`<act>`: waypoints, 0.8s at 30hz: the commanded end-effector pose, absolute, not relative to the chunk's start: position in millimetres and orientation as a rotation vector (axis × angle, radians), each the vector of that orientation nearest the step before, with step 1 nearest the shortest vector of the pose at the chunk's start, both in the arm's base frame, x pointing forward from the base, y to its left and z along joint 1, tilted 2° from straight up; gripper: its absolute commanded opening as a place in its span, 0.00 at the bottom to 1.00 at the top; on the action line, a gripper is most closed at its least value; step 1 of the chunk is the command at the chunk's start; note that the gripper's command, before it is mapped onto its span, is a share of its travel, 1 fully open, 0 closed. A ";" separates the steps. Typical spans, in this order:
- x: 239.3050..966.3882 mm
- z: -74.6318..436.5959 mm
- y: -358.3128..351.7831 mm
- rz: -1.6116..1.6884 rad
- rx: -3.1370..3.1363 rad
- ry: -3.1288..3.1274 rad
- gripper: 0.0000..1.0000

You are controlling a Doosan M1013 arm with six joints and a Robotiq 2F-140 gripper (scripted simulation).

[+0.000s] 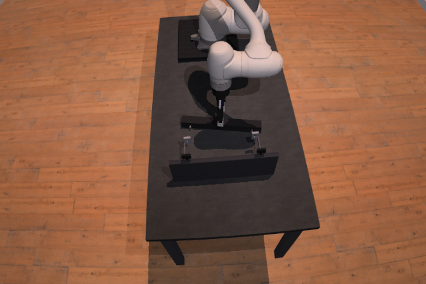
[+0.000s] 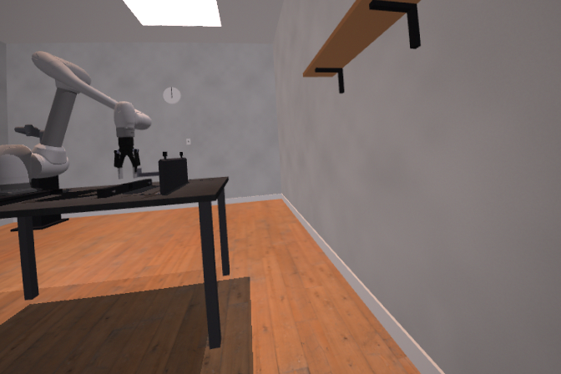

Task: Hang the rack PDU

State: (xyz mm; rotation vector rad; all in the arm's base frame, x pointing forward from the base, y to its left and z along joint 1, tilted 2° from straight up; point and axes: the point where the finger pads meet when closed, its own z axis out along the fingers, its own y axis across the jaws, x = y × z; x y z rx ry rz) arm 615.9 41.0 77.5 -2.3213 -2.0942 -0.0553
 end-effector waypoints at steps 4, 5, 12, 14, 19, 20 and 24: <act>616.8 44.0 42.3 -0.056 -2.321 -2.094 0.55; 616.8 44.0 42.3 -0.056 -2.321 -2.094 0.55; 617.1 27.2 42.8 -0.056 -2.321 -2.094 0.55; 617.1 26.2 42.9 -0.056 -2.321 -2.094 0.55; 617.1 26.2 42.9 -0.056 -2.321 -2.094 0.55; 617.1 26.2 42.9 -0.056 -2.321 -2.094 0.55; 617.1 26.2 42.9 -0.056 -2.321 -2.094 0.55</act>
